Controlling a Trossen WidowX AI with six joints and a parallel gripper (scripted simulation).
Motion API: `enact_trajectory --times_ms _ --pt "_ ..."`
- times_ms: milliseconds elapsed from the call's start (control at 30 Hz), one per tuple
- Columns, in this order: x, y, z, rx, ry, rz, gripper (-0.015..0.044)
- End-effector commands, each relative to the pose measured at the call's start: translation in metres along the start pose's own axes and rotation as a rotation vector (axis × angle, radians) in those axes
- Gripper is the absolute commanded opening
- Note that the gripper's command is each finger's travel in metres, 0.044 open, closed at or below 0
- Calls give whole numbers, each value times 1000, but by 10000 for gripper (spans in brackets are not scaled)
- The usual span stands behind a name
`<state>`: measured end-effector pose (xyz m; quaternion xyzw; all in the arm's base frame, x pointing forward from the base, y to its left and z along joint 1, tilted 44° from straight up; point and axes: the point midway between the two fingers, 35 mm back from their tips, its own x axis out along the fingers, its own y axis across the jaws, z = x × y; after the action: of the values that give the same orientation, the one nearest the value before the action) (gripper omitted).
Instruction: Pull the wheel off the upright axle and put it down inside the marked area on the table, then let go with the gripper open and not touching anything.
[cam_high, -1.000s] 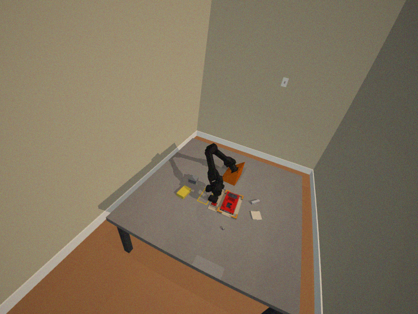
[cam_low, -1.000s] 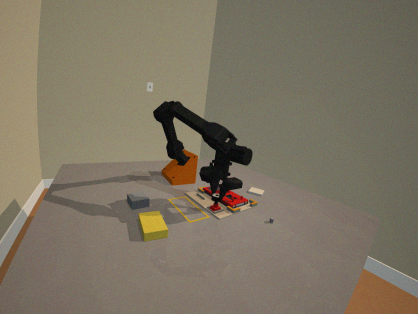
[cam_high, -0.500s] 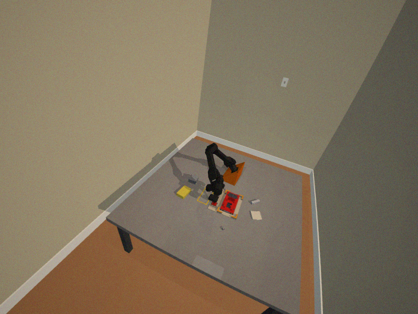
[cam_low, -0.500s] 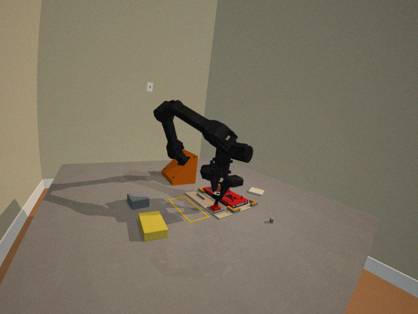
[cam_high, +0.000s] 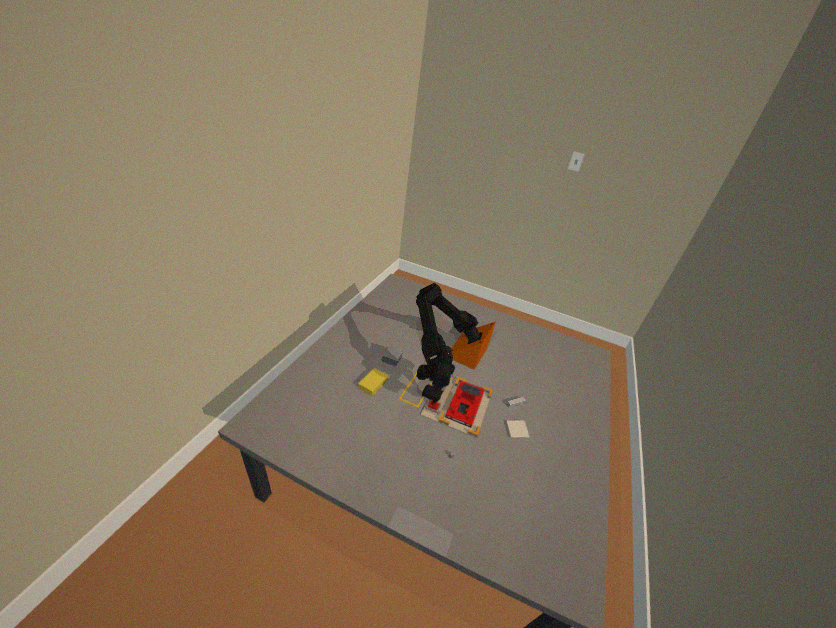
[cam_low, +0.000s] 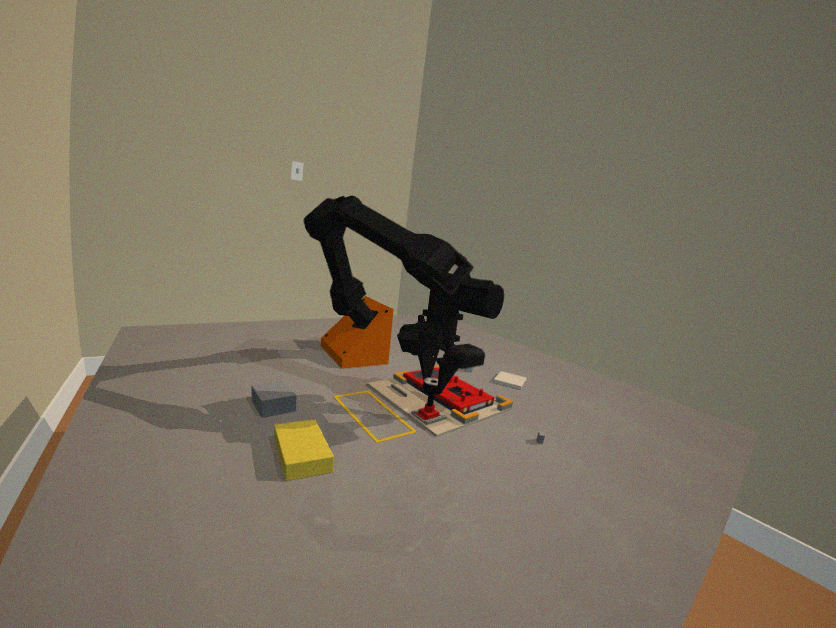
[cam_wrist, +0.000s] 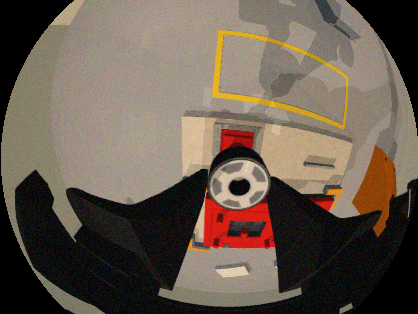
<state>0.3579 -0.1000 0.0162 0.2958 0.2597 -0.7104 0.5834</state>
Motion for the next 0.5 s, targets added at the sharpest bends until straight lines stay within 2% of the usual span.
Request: enact_trajectory --times_ms 0,333,467 --pt "-2 0 0 5 4 -1 0" --pt "-36 -1 -1 5 5 -1 0" --pt "-29 -3 3 -5 -1 -3 0"
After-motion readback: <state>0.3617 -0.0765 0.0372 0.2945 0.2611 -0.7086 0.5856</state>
